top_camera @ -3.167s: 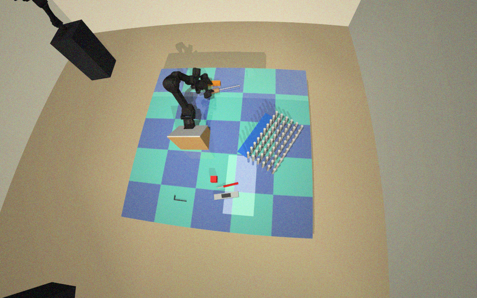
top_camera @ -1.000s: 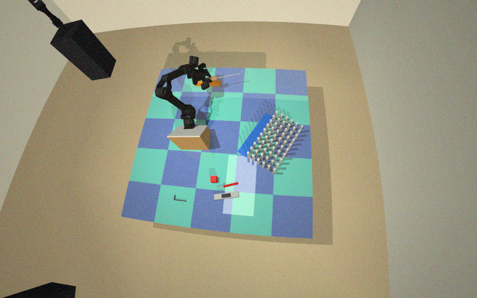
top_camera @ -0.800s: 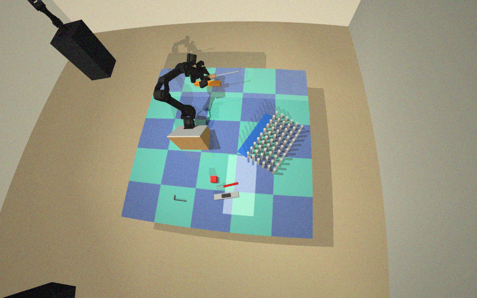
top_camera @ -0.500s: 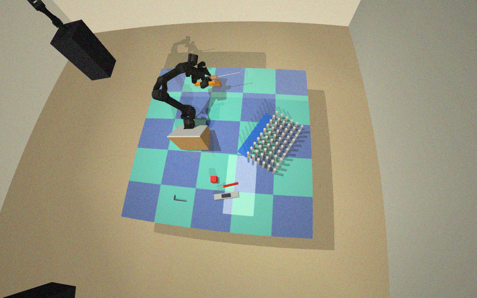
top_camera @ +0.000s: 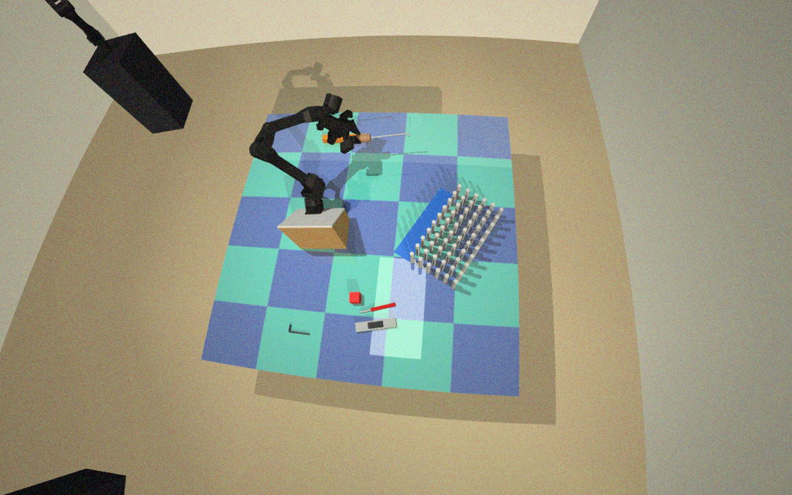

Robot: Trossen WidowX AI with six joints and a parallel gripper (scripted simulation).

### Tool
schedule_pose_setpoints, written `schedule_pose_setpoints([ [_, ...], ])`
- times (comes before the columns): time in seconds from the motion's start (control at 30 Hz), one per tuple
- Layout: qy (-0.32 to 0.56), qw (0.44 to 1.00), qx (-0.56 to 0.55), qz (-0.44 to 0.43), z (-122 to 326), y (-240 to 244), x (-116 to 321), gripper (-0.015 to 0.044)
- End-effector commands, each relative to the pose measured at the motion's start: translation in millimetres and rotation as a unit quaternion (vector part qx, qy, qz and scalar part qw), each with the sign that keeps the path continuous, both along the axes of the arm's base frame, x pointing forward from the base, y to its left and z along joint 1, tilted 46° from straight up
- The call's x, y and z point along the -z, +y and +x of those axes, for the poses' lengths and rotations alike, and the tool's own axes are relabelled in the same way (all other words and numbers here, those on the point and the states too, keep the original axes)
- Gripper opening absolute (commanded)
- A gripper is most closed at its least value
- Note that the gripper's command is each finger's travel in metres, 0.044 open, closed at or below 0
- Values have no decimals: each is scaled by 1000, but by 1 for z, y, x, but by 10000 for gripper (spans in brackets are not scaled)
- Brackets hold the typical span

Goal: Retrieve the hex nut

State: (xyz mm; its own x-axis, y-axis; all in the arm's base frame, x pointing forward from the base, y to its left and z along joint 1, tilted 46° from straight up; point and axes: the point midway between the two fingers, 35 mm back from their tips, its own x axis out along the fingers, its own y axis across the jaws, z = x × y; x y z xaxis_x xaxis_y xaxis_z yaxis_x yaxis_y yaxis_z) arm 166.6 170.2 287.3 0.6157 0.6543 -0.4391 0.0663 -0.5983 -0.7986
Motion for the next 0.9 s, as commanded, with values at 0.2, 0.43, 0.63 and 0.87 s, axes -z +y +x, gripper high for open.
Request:
schedule_pose_setpoints([
  [0.2, 35, 998, 37, -32, 29, -16, 27, 0],
  [0.43, 60, 996, 57, -44, 47, -30, 45, 0],
  [0.63, 82, 993, 74, -50, 60, -44, 59, 0],
  [0.87, 108, 988, 95, -51, 73, -63, 75, 0],
])
